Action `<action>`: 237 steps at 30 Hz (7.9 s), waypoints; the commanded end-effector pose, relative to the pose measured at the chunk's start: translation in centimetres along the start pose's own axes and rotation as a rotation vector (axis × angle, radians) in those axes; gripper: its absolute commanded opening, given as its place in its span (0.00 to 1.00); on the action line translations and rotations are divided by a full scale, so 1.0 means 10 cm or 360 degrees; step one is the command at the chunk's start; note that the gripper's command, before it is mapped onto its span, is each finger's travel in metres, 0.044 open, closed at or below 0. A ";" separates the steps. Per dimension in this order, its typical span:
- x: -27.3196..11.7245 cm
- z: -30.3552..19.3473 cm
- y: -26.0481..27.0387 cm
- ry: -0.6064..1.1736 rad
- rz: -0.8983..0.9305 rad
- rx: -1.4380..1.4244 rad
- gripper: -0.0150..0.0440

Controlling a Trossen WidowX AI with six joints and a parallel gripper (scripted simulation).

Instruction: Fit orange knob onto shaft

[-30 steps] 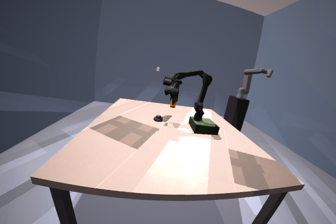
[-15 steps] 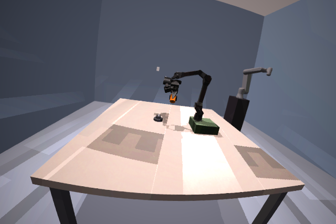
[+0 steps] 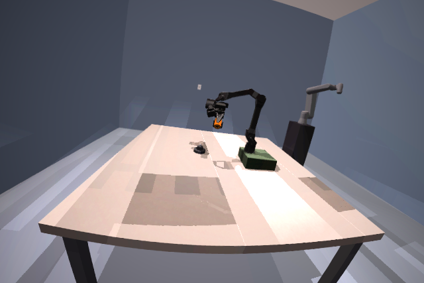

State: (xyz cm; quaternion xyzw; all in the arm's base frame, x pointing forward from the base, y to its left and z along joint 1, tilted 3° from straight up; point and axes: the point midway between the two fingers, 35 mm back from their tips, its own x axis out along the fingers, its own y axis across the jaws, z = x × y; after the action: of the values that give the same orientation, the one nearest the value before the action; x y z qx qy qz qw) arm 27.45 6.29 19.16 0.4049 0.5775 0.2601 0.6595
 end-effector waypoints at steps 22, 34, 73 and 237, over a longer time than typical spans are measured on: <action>0.00 0.00 -0.01 0.0000 0.0027 0.0002 0.25; 0.01 0.00 -0.02 0.0002 0.0042 0.0005 0.25; 0.66 0.00 -0.57 0.0014 -0.1434 0.0012 0.25; 1.44 0.19 -1.47 0.0001 -0.1611 0.0008 0.25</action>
State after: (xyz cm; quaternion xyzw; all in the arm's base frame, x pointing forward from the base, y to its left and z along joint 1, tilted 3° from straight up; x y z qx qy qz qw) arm 29.54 9.41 -2.56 0.0724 0.7103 -0.0977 0.6933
